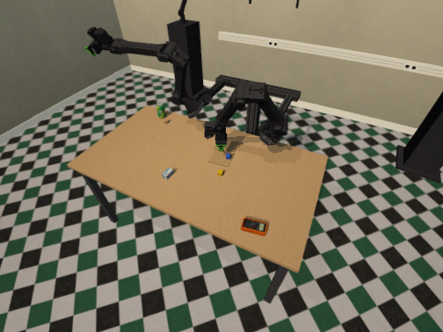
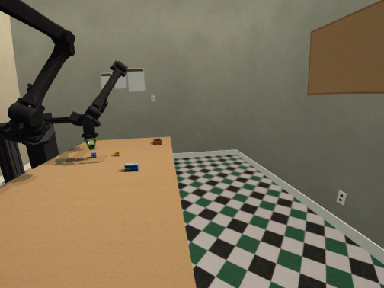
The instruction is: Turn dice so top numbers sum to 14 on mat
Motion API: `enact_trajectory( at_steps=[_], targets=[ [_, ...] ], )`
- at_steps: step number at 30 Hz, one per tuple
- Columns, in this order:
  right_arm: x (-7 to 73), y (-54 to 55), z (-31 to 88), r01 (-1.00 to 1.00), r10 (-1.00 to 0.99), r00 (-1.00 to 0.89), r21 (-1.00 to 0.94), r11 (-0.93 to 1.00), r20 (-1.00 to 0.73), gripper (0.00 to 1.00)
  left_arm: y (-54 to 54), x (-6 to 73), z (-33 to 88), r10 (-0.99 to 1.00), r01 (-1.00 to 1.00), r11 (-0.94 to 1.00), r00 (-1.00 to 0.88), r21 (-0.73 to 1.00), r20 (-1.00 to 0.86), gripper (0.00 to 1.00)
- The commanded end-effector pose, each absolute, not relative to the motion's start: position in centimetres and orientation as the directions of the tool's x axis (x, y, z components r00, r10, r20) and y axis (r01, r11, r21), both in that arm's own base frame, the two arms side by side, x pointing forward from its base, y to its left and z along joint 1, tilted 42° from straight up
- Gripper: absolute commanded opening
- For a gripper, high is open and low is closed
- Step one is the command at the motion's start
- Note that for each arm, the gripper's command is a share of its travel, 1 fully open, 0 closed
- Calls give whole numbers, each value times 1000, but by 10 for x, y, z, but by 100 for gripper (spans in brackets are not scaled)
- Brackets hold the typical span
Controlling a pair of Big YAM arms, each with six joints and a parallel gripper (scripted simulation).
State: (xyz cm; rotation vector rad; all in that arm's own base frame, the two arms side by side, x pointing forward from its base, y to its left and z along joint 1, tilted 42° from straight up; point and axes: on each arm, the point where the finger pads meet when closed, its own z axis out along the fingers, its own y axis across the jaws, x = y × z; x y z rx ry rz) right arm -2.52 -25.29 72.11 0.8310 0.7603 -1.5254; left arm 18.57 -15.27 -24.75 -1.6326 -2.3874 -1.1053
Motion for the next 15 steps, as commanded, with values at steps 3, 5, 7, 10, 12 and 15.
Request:
enact_trajectory(
  at_steps=[3,5,7,10,12,15],
  targets=[
    [-26,-233,735,994,-575,-63,0,-108,-816,100,-142,194,-265,800,838,182,-431,514,418,26],
    [-26,-233,735,994,-575,-63,0,-108,-816,100,-139,199,-273,802,836,185,-432,516,412,26],
    [-26,-233,735,994,-575,-63,0,-108,-816,100,-138,204,-281,805,834,189,-434,519,405,26],
    [-26,-233,735,994,-575,-63,0,-108,-816,100,-128,207,-289,803,835,187,-433,518,410,26],
    [-26,-233,735,994,-575,-63,0,-108,-816,100,-123,208,-294,802,836,186,-433,517,412,26],
    [-26,-233,735,994,-575,-63,0,-108,-816,100,-119,210,-298,802,836,185,-433,516,413,26]
  ],
)
